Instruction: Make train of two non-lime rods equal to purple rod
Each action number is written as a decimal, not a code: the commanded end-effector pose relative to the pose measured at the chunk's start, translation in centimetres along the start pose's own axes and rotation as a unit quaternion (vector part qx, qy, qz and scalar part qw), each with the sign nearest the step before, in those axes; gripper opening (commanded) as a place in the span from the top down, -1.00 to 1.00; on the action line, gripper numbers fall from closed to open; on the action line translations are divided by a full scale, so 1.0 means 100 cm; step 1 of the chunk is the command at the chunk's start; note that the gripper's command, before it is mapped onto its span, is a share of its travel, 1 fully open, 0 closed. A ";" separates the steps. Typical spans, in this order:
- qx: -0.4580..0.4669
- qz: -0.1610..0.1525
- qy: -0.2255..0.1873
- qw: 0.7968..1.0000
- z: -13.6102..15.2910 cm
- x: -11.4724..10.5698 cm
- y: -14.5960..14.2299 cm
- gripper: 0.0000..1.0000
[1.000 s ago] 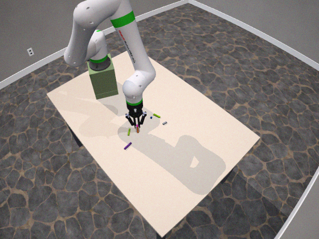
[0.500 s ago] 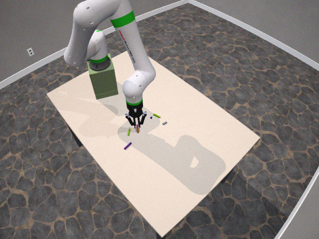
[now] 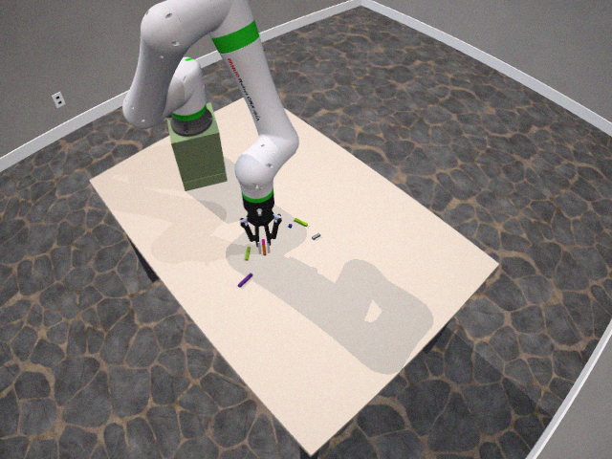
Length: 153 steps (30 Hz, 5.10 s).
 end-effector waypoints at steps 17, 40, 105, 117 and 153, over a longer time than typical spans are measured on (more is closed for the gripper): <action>0.000 0.000 0.000 1.000 0.000 -0.038 0.000 0.71; 0.000 0.000 0.000 1.000 0.000 -0.090 0.000 -1.00; 0.000 0.000 0.000 1.000 0.000 -0.166 0.000 -1.00; 0.000 0.000 0.000 1.000 0.000 -0.166 0.000 -1.00; 0.000 0.000 0.000 1.000 0.000 -0.166 0.000 -1.00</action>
Point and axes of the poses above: the point where the finger pads meet when closed, its own x axis out along the fingers, its own y axis across the jaws, z = x × y, the point moved 2 cm from there along -x, back along the fingers, and after that the axes turned 1 degree about x, right-handed, at the moved point
